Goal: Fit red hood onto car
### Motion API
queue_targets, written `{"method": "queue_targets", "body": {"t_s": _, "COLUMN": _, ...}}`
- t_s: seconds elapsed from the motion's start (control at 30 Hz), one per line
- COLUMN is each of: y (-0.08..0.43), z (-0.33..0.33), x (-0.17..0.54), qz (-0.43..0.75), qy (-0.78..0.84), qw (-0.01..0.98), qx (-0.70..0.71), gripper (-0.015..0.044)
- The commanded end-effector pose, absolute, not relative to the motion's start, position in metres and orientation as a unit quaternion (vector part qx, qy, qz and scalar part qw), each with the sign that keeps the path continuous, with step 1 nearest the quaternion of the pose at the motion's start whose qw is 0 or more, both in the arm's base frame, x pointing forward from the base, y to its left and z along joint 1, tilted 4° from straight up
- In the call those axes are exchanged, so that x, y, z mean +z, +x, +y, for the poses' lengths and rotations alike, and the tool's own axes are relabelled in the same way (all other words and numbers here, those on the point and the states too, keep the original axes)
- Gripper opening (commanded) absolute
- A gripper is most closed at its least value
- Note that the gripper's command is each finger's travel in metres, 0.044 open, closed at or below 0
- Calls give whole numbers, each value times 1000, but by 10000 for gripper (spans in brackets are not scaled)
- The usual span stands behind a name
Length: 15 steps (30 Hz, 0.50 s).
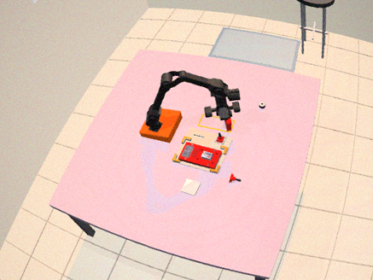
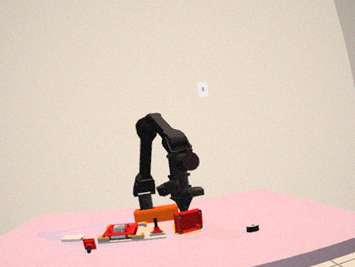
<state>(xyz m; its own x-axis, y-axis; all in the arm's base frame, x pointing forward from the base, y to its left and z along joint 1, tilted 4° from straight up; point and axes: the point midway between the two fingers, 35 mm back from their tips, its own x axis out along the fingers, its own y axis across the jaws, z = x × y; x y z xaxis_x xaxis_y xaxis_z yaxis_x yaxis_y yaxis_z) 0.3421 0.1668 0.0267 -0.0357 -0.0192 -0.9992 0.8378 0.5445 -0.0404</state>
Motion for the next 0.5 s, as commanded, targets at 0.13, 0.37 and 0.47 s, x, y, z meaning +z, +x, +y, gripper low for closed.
{"method": "queue_targets", "body": {"t_s": 0.13, "y": 347, "z": 171, "x": 27, "qz": 629, "qy": 329, "qw": 612, "qx": -349, "gripper": 0}}
{"method": "queue_targets", "body": {"t_s": 0.37, "y": 349, "z": 172, "x": 27, "qz": 629, "qy": 329, "qw": 612, "qx": -349, "gripper": 0}}
{"method": "queue_targets", "body": {"t_s": 0.47, "y": 350, "z": 173, "x": 27, "qz": 629, "qy": 329, "qw": 612, "qx": -349, "gripper": 0}}
